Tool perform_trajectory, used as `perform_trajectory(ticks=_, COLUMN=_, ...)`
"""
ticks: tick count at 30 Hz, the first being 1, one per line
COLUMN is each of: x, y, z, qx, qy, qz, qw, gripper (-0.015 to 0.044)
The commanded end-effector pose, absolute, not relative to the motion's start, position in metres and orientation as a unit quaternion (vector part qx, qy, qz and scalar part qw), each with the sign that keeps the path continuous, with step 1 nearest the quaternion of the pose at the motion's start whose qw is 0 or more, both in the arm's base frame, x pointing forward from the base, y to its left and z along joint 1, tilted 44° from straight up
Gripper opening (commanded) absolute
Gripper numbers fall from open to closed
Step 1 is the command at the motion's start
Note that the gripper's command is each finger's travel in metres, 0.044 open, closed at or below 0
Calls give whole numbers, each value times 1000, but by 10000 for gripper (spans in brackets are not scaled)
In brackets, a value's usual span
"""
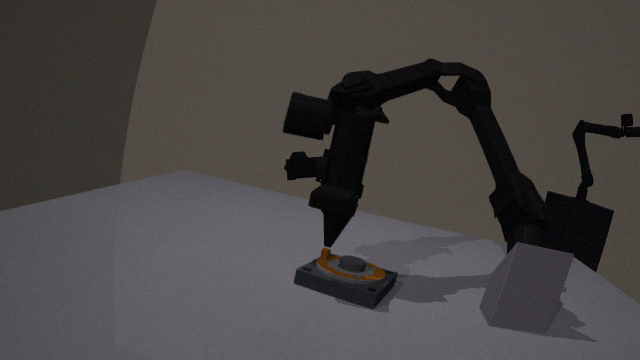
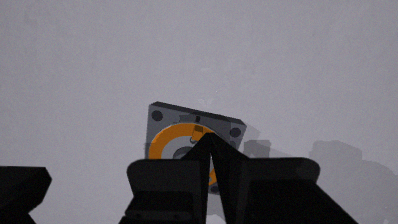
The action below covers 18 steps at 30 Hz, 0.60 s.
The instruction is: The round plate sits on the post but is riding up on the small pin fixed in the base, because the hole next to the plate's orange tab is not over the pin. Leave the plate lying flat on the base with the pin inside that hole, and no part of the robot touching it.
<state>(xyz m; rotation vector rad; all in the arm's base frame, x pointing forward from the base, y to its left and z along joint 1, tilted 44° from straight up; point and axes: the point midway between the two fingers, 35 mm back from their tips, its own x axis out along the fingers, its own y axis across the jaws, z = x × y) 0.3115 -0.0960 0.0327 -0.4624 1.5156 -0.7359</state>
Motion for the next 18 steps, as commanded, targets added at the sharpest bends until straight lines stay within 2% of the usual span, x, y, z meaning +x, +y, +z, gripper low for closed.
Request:
perform_trajectory(ticks=1, x=312, y=-95, z=29, qx=-201, qy=667, qz=-323, qw=640, gripper=0)
perform_trajectory(ticks=12, x=317, y=-66, z=60, qx=-200, qy=668, qz=-322, qw=641, gripper=0)
perform_trajectory(ticks=18, x=318, y=-69, z=55, qx=-204, qy=666, qz=-320, qw=641, gripper=0)
